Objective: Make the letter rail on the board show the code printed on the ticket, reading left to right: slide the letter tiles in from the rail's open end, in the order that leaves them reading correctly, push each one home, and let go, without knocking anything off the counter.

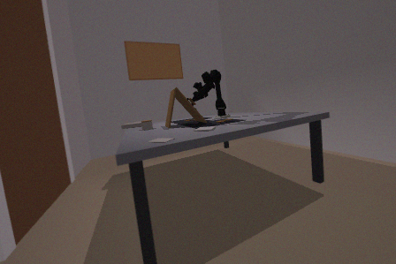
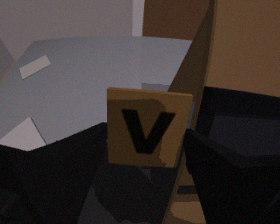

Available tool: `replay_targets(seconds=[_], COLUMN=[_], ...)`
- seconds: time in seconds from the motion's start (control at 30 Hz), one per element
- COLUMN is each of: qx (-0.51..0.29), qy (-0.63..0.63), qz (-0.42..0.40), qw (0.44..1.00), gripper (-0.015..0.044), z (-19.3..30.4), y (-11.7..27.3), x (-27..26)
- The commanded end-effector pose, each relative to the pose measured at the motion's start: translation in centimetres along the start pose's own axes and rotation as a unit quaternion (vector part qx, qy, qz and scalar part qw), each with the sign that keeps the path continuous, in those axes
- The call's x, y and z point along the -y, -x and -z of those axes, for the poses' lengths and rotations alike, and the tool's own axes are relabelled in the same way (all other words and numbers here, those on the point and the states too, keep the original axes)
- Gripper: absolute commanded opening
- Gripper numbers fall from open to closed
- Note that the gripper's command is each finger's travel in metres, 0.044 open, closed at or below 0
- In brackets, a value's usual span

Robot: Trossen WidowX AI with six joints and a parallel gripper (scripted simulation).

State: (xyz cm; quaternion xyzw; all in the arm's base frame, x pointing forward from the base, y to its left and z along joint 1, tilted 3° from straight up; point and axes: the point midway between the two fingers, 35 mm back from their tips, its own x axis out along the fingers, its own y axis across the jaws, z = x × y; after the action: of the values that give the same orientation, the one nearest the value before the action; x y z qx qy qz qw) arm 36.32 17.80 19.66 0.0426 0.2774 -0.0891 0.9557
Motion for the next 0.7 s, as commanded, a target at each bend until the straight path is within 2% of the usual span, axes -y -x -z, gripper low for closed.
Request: replay_targets(seconds=[0.0, 0.67], qx=[-0.001, -0.001], qy=[0.002, 0.003], qz=[-0.002, -0.001], qw=[1.0, 1.0], gripper=[0.0, 0.0], z=[0.16, 0.14], y=[0.02, 0.0], x=[0.27, 1.27])
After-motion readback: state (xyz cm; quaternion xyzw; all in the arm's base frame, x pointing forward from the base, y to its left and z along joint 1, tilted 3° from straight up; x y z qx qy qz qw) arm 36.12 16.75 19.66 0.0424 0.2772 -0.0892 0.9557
